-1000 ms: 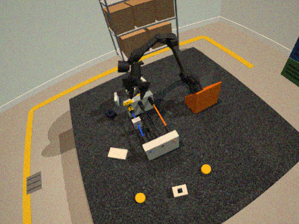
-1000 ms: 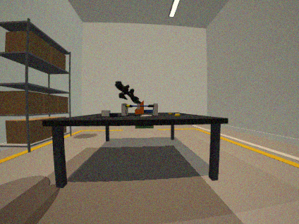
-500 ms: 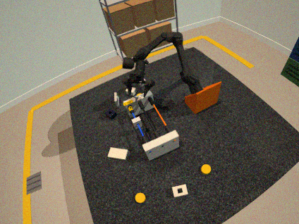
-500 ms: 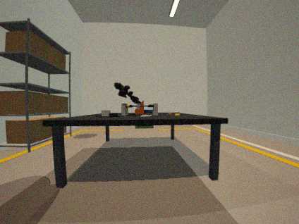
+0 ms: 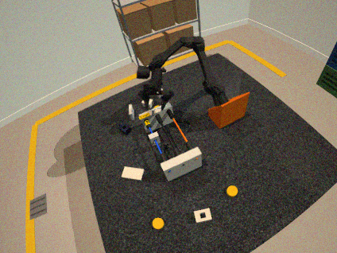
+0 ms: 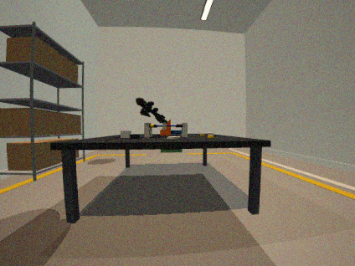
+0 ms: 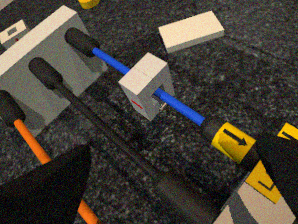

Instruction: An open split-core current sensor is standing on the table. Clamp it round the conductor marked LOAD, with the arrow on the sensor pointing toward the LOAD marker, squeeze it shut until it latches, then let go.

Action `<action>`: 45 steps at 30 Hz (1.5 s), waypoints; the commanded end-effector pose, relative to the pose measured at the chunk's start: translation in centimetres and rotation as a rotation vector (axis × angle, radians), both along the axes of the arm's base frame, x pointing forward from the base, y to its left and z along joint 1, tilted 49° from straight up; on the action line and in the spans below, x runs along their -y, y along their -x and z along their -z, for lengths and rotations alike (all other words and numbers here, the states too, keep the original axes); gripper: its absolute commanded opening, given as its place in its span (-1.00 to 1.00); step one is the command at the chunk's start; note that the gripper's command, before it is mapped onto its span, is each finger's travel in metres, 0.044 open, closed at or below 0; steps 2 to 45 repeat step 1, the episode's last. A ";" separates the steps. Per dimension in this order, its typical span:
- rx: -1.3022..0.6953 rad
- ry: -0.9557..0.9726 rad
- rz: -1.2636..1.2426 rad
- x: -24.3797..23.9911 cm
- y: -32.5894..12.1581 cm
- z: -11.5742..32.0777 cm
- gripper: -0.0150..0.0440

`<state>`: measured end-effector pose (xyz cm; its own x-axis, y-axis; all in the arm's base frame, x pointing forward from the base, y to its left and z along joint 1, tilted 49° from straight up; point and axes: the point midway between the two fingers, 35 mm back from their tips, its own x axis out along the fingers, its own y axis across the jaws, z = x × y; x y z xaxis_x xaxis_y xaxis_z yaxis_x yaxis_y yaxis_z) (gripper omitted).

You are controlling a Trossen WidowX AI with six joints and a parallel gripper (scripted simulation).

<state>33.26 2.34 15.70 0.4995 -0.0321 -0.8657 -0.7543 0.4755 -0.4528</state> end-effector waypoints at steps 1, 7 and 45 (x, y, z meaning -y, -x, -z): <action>0.000 0.000 0.000 0.0 0.0 0.0 1.00; 0.000 0.000 0.000 0.0 0.0 0.0 1.00; 0.000 0.000 0.000 0.0 0.0 0.0 1.00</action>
